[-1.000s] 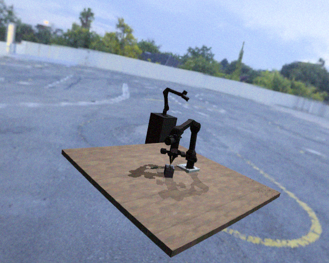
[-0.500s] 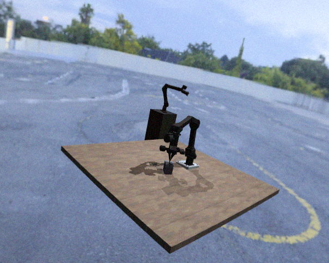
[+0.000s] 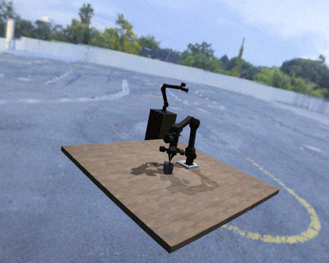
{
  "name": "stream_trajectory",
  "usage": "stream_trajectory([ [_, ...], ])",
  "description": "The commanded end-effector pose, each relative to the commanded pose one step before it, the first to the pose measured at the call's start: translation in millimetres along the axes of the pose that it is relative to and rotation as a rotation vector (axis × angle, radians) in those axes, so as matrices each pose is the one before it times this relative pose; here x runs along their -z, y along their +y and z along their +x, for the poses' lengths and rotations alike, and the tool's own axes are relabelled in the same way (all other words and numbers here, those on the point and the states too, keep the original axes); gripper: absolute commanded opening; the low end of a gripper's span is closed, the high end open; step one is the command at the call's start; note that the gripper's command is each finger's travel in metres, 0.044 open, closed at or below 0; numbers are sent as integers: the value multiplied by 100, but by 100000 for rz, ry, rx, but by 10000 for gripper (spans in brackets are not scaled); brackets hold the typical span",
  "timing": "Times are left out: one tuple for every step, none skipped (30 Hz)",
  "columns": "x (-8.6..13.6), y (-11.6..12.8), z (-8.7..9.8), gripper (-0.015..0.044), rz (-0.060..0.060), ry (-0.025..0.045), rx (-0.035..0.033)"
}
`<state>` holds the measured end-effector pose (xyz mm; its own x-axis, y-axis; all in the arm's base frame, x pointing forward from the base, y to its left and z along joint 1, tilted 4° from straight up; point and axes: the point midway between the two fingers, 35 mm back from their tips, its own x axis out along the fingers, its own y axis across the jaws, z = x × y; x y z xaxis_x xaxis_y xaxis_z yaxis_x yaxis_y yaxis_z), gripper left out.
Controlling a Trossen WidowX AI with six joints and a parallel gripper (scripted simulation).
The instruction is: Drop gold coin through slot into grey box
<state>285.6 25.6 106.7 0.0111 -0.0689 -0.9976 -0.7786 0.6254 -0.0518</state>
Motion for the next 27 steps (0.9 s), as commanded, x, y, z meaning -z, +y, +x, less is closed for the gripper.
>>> stream_trajectory([
  [64, 62, 257, 0, -637, 187, -159],
  [3, 3, 35, 0, -6, 0, 0],
  [3, 3, 34, 0, 3, 0, 0],
  [-70, -69, -225, 26, 568, -207, 177],
  [0, 0, 0, 52, 0, 0, 0],
  [0, 0, 0, 79, 0, 0, 0],
  [0, 0, 0, 105, 0, 0, 0],
  [0, 0, 0, 131, 0, 0, 0],
  [0, 0, 0, 157, 0, 0, 0],
  [0, 0, 0, 161, 0, 0, 0],
  [0, 0, 0, 161, 0, 0, 0],
  [0, 0, 0, 161, 0, 0, 0],
  [0, 0, 0, 161, 0, 0, 0],
  [0, 0, 0, 161, 0, 0, 0],
  [0, 0, 0, 161, 0, 0, 0],
  [0, 0, 0, 161, 0, 0, 0],
  [0, 0, 0, 161, 0, 0, 0],
  [0, 0, 0, 161, 0, 0, 0],
  [-1, -1, -56, 187, -1, 1, -2],
  [-3, -3, -169, 213, -2, 4, -5],
  [-4, -4, -282, 239, -4, 6, -9],
  [-1, -2, -375, 266, -5, 9, -13],
  [3, 2, -375, 292, -5, 9, -13],
  [5, 4, -283, 318, -4, 7, -10],
  [4, 3, -170, 344, -2, 4, -6],
  [2, 1, -57, 371, -1, 1, -2],
  [0, 0, 0, 397, 0, 0, 0],
])
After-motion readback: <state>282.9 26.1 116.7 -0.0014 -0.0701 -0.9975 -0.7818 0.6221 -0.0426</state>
